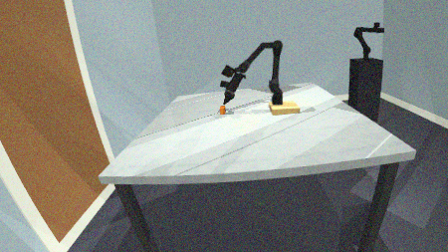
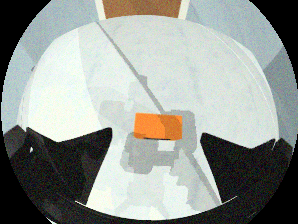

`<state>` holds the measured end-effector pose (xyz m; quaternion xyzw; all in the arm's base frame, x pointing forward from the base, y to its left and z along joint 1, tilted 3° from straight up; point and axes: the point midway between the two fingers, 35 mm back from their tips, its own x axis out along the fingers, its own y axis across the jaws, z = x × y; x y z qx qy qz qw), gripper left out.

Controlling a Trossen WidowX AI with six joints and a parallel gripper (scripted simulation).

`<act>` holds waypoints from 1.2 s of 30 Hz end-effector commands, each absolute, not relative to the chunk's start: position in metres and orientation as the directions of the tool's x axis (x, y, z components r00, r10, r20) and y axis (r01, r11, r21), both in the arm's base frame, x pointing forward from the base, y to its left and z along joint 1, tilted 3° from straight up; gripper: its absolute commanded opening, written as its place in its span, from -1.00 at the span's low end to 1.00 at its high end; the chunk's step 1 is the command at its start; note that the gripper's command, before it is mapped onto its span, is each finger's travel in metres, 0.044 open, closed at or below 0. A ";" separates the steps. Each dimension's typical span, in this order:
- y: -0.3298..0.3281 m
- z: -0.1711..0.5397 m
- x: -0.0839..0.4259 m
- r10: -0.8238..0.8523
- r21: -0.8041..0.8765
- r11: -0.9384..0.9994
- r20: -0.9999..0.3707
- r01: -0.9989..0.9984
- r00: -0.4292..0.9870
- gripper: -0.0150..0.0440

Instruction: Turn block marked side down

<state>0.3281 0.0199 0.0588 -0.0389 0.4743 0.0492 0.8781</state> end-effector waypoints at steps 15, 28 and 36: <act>0.022 0.092 0.357 -0.007 -0.029 0.992 -0.984 -0.121 0.176 1.00; 0.022 0.074 0.363 -0.034 -0.033 0.992 -0.999 -0.123 -0.009 1.00; 0.021 0.052 0.362 -0.034 -0.033 0.992 -0.999 -0.123 -0.009 1.00</act>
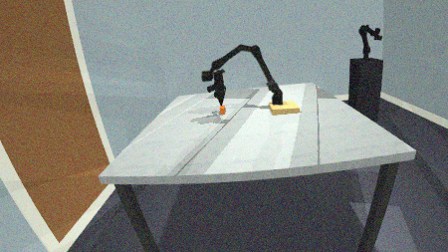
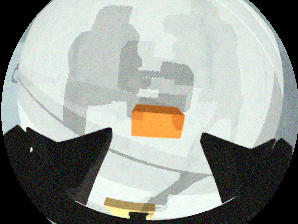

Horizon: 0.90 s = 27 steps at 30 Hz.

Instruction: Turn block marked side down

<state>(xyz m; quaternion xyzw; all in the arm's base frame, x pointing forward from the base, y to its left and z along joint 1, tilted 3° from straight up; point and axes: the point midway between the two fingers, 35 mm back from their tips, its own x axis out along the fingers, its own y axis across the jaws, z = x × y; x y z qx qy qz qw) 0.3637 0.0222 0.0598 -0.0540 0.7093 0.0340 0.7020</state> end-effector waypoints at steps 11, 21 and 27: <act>0.021 0.037 0.363 -0.034 -0.033 0.992 -0.999 -0.123 -0.009 1.00; 0.020 0.021 0.362 -0.034 -0.033 0.992 -0.999 -0.123 -0.009 1.00; 0.020 0.018 0.362 -0.034 -0.033 0.992 -0.999 -0.123 -0.009 0.73</act>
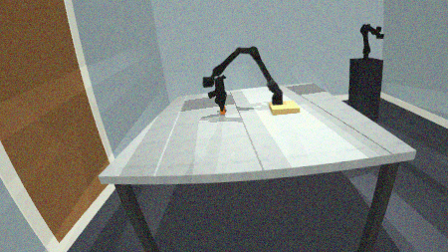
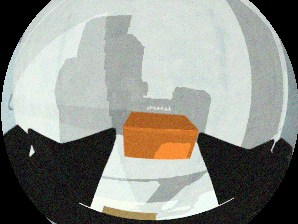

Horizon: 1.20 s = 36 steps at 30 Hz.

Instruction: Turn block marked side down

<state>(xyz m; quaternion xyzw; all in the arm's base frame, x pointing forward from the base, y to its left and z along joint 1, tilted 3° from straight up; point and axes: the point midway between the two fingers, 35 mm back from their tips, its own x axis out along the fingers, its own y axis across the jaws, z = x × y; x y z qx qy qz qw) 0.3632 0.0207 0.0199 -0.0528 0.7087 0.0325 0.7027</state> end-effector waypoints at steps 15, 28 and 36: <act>0.020 0.018 0.362 -0.034 -0.033 0.992 -0.999 -0.123 -0.009 0.26; 0.021 0.037 0.363 -0.034 -0.033 0.992 -0.999 -0.123 -0.009 -0.30; 0.021 0.048 0.363 -0.033 -0.032 0.992 -0.999 -0.122 0.000 -0.49</act>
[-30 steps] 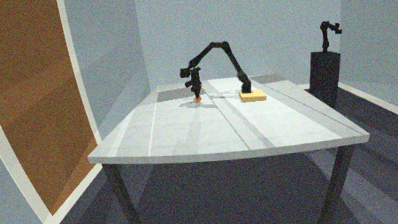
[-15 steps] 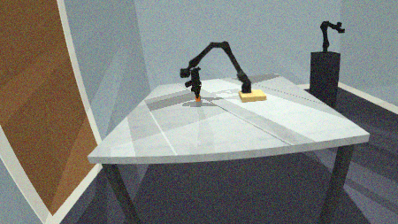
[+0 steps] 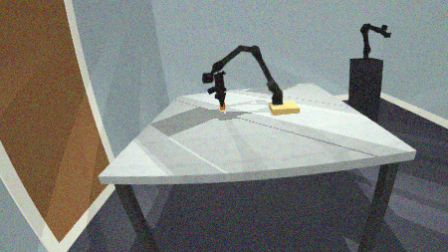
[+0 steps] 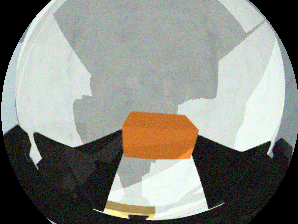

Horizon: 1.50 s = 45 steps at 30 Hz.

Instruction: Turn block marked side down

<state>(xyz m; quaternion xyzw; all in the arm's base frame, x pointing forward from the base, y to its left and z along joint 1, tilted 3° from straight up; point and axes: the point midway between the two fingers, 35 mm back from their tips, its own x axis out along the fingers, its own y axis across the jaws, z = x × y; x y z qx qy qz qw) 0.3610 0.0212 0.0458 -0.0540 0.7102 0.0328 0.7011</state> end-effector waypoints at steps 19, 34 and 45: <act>0.021 0.037 0.365 0.006 -0.029 0.992 -0.961 -0.120 0.276 -0.49; 0.020 0.036 0.358 0.031 -0.032 0.992 -0.876 -0.122 0.482 -0.49; 0.020 0.023 0.366 0.046 -0.030 0.992 -0.814 -0.121 0.579 -0.49</act>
